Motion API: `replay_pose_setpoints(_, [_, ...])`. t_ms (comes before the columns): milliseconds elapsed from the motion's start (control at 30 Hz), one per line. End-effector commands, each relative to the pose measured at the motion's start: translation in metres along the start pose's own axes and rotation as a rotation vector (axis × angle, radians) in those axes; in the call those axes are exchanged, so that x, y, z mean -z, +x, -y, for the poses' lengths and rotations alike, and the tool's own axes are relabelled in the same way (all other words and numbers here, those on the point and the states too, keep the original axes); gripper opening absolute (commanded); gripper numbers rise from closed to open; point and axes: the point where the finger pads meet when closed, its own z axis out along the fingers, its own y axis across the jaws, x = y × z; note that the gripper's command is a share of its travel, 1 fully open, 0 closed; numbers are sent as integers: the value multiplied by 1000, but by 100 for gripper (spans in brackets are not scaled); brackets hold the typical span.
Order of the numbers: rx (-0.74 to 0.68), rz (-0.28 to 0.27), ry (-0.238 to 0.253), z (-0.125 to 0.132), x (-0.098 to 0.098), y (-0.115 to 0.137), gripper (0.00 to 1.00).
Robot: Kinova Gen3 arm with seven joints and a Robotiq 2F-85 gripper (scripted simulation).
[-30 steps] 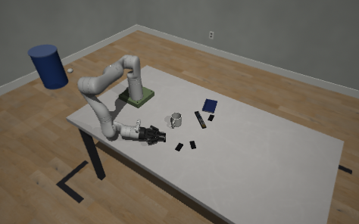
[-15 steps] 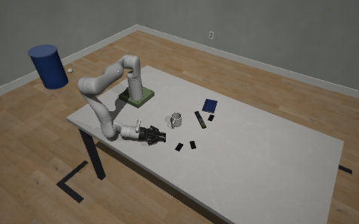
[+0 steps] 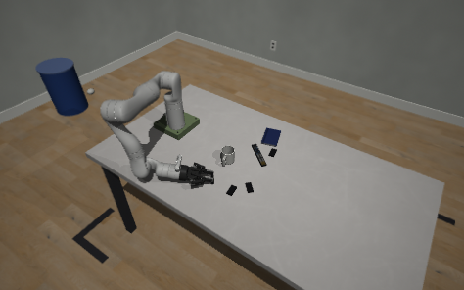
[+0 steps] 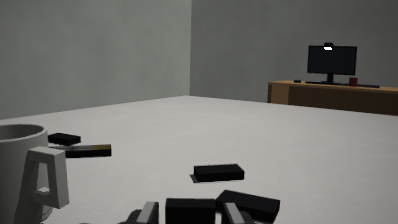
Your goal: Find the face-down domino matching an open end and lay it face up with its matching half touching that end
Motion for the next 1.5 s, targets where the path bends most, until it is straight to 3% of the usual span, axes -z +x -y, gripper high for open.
replay_pose_setpoints(0, [1,0,0,0,0,1,49])
replay_pose_setpoints(933, [1,0,0,0,2,2,49])
replay_pose_setpoints(1467, [1,0,0,0,53,32,49])
